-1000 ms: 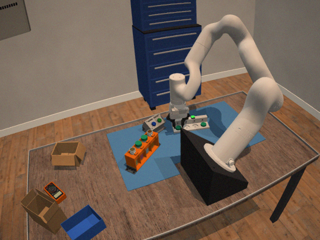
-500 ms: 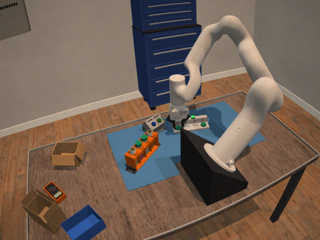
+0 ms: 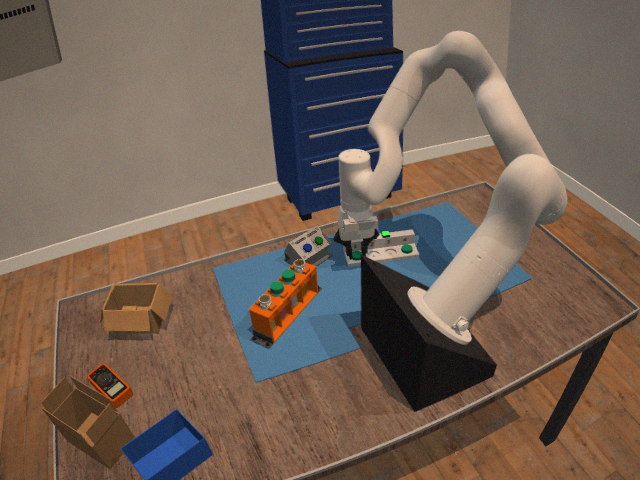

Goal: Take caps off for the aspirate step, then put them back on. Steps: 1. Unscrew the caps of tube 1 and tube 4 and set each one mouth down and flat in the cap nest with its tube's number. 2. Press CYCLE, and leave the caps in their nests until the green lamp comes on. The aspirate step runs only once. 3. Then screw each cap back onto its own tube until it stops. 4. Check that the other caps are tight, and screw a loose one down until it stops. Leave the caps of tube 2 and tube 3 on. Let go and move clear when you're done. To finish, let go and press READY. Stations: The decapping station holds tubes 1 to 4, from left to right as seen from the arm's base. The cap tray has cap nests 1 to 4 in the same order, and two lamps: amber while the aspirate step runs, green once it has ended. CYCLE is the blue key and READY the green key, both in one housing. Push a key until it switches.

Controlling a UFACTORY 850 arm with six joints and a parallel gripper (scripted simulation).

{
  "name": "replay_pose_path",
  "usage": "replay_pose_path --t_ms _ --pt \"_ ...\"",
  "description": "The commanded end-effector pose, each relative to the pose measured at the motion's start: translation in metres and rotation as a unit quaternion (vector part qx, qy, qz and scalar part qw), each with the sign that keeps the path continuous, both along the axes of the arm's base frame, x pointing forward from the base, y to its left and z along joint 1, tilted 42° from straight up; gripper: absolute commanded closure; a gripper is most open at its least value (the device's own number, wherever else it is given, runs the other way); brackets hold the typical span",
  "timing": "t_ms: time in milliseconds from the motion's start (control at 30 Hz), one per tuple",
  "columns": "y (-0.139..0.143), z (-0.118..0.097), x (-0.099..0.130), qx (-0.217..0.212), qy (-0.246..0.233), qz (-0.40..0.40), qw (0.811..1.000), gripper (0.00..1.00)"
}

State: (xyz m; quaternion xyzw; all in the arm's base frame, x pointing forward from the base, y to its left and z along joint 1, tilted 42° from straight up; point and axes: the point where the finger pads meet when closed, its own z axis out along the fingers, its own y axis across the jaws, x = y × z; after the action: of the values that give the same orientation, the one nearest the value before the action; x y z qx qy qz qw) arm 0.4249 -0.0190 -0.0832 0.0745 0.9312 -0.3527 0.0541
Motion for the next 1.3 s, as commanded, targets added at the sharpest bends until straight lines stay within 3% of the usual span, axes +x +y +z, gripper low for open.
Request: replay_pose_path --t_ms 0,433,933,1233,1267 --pt "0.000 0.000 0.001 0.000 -0.001 0.000 1.000 1.00" --pt "0.030 0.034 -0.002 0.000 -0.001 0.000 1.000 1.00" --pt "0.080 0.090 -0.005 0.000 -0.001 0.000 1.000 1.00" --pt "0.093 0.104 -0.006 0.000 -0.001 0.000 1.000 1.00" --pt "0.098 0.099 -0.011 0.002 -0.028 -0.031 0.999 1.00"
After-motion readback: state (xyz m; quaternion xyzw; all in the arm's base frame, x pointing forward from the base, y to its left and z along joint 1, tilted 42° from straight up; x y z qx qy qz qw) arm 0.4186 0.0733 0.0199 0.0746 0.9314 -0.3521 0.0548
